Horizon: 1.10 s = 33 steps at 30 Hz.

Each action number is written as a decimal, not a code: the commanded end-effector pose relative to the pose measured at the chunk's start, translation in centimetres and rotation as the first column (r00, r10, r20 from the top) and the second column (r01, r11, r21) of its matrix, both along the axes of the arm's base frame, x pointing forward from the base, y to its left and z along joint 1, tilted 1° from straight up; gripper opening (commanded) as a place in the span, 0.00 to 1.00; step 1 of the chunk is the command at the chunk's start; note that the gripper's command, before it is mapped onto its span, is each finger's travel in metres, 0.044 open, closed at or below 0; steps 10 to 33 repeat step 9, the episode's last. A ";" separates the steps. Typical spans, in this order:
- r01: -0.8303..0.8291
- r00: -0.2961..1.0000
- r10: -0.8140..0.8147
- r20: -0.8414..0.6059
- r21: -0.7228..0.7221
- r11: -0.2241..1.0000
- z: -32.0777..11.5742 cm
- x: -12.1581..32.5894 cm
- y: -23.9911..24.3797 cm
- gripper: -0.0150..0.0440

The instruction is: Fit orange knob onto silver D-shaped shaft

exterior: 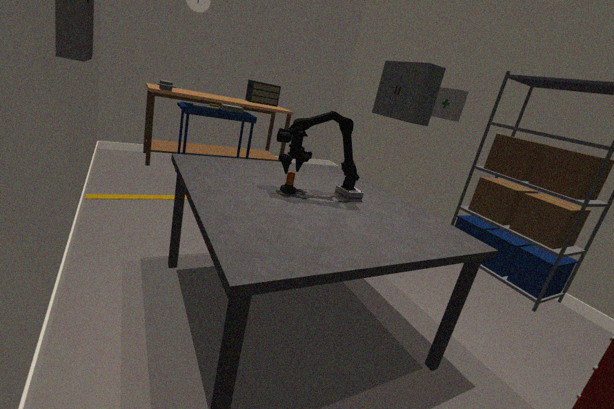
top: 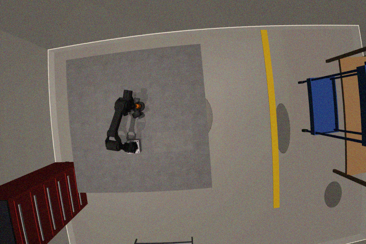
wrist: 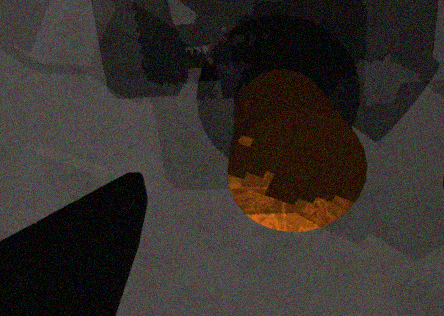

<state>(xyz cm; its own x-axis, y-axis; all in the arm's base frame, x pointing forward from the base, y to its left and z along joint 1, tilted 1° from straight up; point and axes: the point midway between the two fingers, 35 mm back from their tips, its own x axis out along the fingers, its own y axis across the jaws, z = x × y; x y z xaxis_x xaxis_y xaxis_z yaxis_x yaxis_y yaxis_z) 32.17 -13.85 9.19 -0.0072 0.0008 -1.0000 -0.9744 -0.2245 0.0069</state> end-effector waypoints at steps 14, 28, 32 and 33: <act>0.001 1.000 -0.001 0.029 -0.012 1.000 4.4 0.1 0.0 1.00; 0.001 1.000 -0.001 0.029 -0.012 1.000 4.4 0.1 0.0 1.00; 0.001 1.000 -0.001 0.029 -0.012 1.000 4.4 0.1 0.0 1.00; 0.001 1.000 -0.001 0.029 -0.012 1.000 4.4 0.1 0.0 1.00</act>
